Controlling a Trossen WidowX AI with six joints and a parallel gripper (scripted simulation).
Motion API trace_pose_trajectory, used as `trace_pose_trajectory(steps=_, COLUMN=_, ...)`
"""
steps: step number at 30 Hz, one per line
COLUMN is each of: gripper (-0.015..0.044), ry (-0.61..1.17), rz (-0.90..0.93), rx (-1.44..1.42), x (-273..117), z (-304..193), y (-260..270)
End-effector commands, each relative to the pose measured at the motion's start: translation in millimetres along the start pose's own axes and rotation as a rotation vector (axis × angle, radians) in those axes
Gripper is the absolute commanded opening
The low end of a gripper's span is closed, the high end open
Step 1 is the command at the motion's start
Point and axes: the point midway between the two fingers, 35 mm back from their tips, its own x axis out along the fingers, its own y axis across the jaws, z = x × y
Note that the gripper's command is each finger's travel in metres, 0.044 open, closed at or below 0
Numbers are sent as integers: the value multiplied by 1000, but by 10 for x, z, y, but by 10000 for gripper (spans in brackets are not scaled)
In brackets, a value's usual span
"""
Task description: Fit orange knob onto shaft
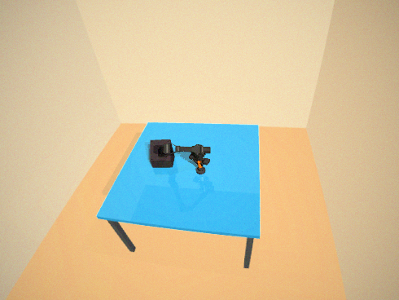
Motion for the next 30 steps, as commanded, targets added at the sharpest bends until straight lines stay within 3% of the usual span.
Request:
trace_pose_trajectory(steps=1, gripper=0, ry=1, rz=-2, rx=-5, x=12, z=4, y=4)
trace_pose_trajectory(steps=18, gripper=0, ry=1, rz=-2, rx=-5, x=-29, z=-13, y=42)
trace_pose_trajectory(steps=30, gripper=0, ry=1, rz=-2, rx=205, x=-20, z=-17, y=12)
